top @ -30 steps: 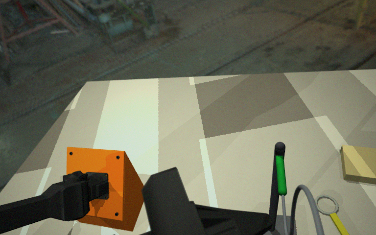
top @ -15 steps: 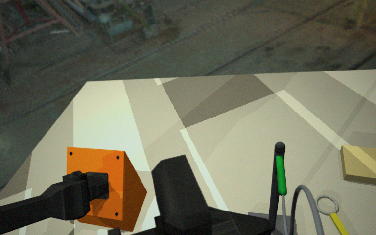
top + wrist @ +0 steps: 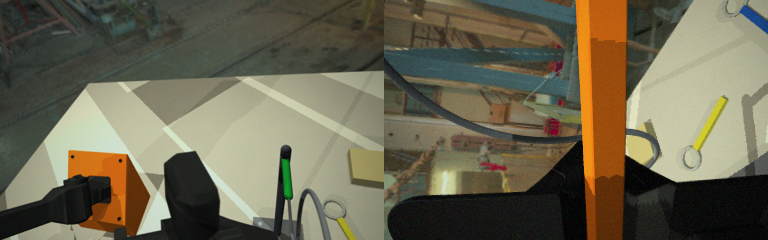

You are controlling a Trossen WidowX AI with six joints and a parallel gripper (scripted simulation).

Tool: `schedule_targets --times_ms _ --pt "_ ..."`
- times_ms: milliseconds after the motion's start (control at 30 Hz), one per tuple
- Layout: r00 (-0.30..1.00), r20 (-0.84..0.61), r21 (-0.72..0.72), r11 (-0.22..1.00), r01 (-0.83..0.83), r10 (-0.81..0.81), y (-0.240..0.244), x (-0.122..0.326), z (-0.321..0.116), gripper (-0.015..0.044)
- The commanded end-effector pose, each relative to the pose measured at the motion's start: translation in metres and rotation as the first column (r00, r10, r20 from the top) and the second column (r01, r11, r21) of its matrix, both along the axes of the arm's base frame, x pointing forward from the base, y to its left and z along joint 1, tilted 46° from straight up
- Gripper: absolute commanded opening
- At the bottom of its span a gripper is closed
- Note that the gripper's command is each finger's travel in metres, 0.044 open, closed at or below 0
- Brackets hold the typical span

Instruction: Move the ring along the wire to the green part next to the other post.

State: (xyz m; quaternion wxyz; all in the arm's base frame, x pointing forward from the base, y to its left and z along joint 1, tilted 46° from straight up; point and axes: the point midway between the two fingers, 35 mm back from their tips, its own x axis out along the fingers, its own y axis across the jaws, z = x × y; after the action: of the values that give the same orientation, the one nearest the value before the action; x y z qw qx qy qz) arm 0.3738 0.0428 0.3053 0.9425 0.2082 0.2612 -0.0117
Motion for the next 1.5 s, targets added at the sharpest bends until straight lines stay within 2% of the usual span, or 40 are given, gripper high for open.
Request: schedule_targets --times_ms 0,733,1467 --pt "1.0 -0.002 -0.055 0.998 -0.002 0.002 -0.001 0.0 -0.001 -0.015" --pt "1.0 -0.008 -0.339 0.941 -0.005 0.003 -0.011 0.0 -0.004 -0.015" --pt "1.0 -0.014 -0.594 0.805 -0.011 0.002 -0.021 0.0 -0.004 -0.015"
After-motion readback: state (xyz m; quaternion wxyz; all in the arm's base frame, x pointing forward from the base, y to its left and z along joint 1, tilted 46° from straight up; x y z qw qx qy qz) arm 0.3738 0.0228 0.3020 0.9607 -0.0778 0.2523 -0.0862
